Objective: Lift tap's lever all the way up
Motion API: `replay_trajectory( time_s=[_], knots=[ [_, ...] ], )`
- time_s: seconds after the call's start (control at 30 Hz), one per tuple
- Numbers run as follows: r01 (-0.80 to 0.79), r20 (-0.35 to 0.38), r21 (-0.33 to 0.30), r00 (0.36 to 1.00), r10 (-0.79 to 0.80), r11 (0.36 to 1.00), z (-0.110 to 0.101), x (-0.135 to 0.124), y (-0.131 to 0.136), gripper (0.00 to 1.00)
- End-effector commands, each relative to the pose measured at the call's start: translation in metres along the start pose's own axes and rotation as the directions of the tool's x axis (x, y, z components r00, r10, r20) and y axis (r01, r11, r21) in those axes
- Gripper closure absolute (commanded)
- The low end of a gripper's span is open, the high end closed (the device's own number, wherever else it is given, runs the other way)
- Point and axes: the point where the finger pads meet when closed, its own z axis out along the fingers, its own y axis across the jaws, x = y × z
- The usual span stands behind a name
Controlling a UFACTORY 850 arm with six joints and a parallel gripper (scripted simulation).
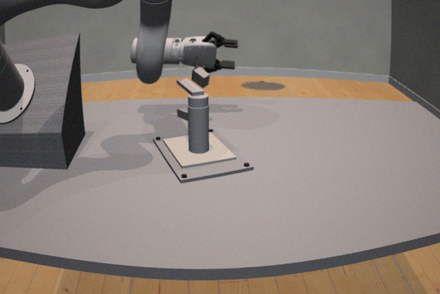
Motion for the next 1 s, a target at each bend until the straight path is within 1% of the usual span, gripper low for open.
replay_trajectory(
  time_s=[0.0, 0.03, 0.07, 0.1, 0.2, 0.27, 0.3, 0.43, 0.6, 0.77, 0.83, 0.87, 0.97],
  knots=[
    [-0.114, -0.122, 0.012, 0.986, 0.115, 0.993, -0.008, 0.010, -0.012, 0.00],
    [-0.129, -0.137, 0.015, 0.982, 0.130, 0.992, -0.009, 0.011, -0.013, 0.00],
    [-0.129, -0.137, 0.015, 0.982, 0.130, 0.992, -0.009, 0.011, -0.013, 0.00],
    [-0.179, -0.188, 0.028, 0.965, 0.181, 0.983, -0.013, 0.016, -0.017, 0.00],
    [-0.237, -0.247, 0.046, 0.938, 0.241, 0.970, -0.018, 0.022, -0.023, 0.00],
    [-0.237, -0.247, 0.046, 0.938, 0.241, 0.970, -0.018, 0.022, -0.023, 0.00],
    [-0.294, -0.306, 0.068, 0.903, 0.300, 0.953, -0.023, 0.028, -0.029, 0.00],
    [-0.356, -0.369, 0.098, 0.854, 0.366, 0.929, -0.029, 0.035, -0.035, 0.00],
    [-0.448, -0.463, 0.156, 0.754, 0.466, 0.880, -0.038, 0.046, -0.046, 0.00],
    [-0.526, -0.544, 0.226, 0.630, 0.554, 0.820, -0.048, 0.058, -0.057, 0.00],
    [-0.526, -0.544, 0.226, 0.630, 0.554, 0.820, -0.048, 0.058, -0.057, 0.00],
    [-0.564, -0.583, 0.269, 0.550, 0.598, 0.781, -0.053, 0.064, -0.063, 0.00],
    [-0.587, -0.607, 0.302, 0.489, 0.626, 0.751, -0.057, 0.069, -0.068, 0.00]
  ],
)
